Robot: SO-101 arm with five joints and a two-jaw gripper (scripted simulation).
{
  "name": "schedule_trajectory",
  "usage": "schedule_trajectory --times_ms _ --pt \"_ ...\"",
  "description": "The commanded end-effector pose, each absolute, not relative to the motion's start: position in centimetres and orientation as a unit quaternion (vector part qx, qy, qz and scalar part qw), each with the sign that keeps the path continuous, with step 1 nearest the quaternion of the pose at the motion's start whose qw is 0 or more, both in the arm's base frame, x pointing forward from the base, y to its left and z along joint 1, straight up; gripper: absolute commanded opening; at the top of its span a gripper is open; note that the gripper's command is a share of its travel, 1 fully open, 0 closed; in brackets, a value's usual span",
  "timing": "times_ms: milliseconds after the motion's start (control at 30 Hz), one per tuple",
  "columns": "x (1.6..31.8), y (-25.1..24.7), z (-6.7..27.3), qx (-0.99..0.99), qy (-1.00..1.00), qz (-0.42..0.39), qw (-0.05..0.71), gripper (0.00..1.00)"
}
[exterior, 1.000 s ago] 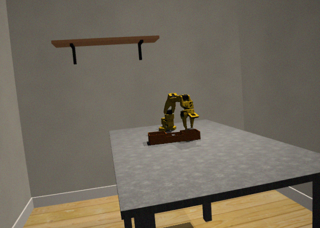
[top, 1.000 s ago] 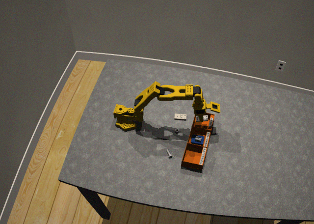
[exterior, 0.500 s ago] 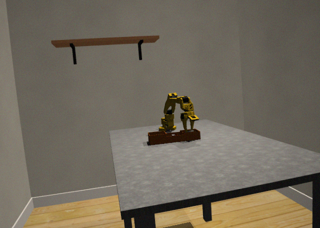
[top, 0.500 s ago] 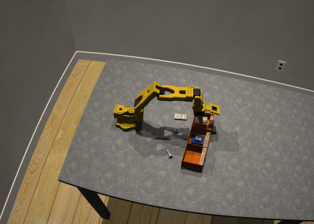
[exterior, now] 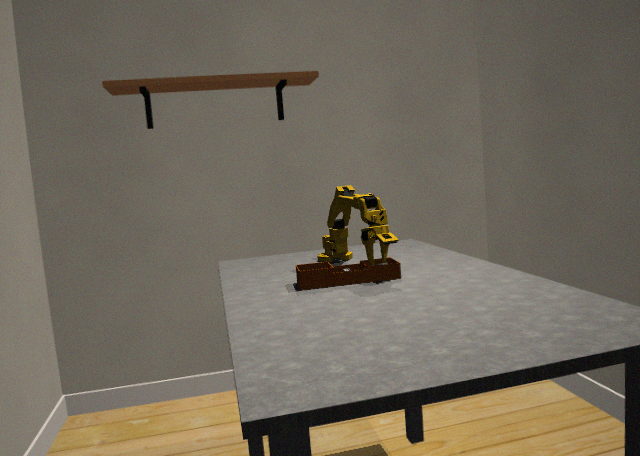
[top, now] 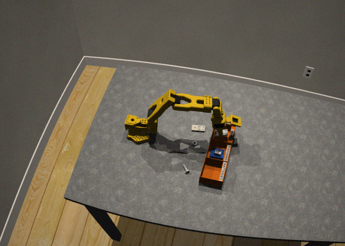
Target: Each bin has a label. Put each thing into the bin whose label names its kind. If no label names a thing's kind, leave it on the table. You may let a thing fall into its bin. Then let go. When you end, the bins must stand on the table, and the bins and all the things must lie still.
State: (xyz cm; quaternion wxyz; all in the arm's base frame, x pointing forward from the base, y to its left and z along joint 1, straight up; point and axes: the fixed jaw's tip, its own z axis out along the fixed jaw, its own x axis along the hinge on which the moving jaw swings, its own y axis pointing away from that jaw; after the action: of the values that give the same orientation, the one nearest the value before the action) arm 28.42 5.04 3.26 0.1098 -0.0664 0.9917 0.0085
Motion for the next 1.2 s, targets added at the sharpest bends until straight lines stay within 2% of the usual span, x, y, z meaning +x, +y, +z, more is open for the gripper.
schedule_trajectory --times_ms 0,1167 --pt "29.42 5.35 5.80 -0.065 0.983 0.015 0.169 0.00" --pt "29.46 5.36 5.13 -0.065 0.983 0.015 0.169 0.00"
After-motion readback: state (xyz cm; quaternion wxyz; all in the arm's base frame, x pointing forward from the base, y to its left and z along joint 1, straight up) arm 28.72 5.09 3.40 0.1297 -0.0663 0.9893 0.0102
